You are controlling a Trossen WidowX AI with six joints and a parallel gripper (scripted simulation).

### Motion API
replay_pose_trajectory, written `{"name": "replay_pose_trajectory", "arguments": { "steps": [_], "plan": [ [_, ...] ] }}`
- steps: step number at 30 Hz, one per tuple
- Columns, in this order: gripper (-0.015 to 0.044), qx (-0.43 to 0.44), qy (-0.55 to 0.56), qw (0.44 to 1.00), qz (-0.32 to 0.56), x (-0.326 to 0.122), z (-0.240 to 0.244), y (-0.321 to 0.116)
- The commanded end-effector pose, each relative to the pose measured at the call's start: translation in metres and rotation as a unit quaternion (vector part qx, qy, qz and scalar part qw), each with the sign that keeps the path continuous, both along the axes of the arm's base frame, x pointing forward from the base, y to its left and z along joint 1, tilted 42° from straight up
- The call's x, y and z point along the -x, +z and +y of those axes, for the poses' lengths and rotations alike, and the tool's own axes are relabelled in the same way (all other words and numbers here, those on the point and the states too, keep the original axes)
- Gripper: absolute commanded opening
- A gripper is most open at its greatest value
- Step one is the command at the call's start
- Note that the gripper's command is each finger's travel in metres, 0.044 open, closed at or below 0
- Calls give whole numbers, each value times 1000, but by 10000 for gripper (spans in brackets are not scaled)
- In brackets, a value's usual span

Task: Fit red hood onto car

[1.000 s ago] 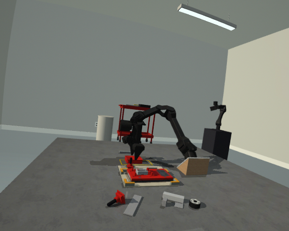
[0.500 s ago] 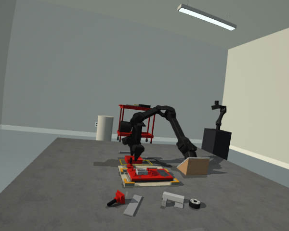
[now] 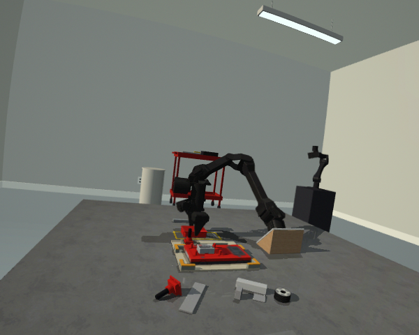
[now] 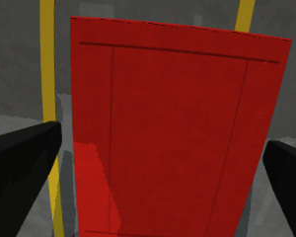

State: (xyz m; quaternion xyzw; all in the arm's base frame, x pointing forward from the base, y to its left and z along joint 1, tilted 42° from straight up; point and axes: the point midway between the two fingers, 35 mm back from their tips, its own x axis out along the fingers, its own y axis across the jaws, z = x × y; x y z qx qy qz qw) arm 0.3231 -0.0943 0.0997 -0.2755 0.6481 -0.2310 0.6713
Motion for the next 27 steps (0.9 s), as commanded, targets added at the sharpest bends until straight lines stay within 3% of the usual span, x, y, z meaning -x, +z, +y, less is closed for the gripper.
{"name": "replay_pose_trajectory", "arguments": {
  "steps": [1, 3, 6, 16, 27],
  "plan": [
    [440, 3, 0, 1000, 4, 1, -2, -3],
    [440, 3, 0, 1000, 4, 1, -3, -3],
    [361, 0, 0, 1000, 0, 0, -1, -1],
    [295, 0, 0, 1000, 0, 0, -1, -1],
    [6, -1, 0, 1000, 1, 1, 9, 9]
  ]
}}
